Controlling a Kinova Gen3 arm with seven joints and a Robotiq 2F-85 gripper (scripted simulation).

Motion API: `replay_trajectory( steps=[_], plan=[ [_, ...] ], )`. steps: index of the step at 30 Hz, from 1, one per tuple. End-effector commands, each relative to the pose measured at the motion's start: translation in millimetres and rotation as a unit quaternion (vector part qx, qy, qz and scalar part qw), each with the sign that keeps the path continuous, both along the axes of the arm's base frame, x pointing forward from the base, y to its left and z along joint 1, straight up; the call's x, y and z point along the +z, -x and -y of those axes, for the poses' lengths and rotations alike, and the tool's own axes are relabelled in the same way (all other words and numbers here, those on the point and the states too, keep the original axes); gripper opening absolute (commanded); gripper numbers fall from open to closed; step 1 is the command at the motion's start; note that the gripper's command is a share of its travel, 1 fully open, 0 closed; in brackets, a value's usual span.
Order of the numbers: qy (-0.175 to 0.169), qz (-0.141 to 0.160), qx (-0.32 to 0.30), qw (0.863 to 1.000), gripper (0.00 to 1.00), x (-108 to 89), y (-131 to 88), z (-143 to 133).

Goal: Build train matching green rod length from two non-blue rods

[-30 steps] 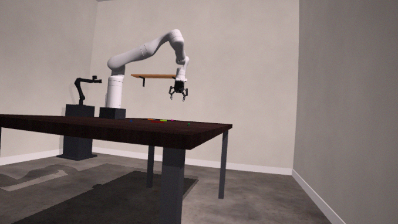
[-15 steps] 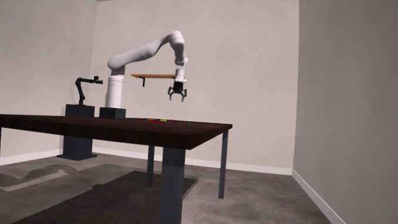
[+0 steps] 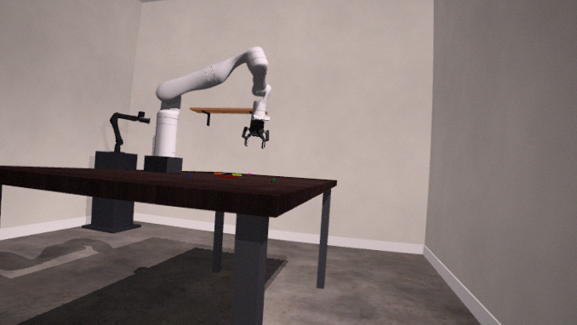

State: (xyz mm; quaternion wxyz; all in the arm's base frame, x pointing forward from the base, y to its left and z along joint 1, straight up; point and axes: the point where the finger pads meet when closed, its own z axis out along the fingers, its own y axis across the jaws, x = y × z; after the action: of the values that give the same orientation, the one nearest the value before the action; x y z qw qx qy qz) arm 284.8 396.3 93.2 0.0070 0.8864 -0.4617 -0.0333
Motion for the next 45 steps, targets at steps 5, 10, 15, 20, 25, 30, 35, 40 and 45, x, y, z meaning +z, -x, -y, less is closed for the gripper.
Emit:
replay_trajectory(
  steps=[5,10,15,20,25,30,35,40,45],
  plan=[
    [0.0,-0.001,0.006,1.0,1.0,-0.4,4.4,-3.2],
    [-0.001,0.0,0.027,1.0,1.0,-2.4,11.1,-8.6],
    [-0.002,0.0,0.048,0.999,1.0,-4.4,17.8,-13.9],
    [-0.002,0.0,0.048,0.999,1.0,-4.4,17.8,-13.9],
    [-0.003,0.0,0.068,0.998,1.0,-6.4,24.5,-18.9],
    [-0.003,0.0,0.068,0.998,1.0,-6.4,24.5,-18.9],
    [-0.003,0.001,0.088,0.996,1.0,-8.4,31.2,-23.8],
    [-0.004,0.001,0.108,0.994,1.0,-10.3,37.9,-28.5],
    [-0.004,0.001,0.108,0.994,1.0,-10.3,37.9,-28.5]
  ],
)
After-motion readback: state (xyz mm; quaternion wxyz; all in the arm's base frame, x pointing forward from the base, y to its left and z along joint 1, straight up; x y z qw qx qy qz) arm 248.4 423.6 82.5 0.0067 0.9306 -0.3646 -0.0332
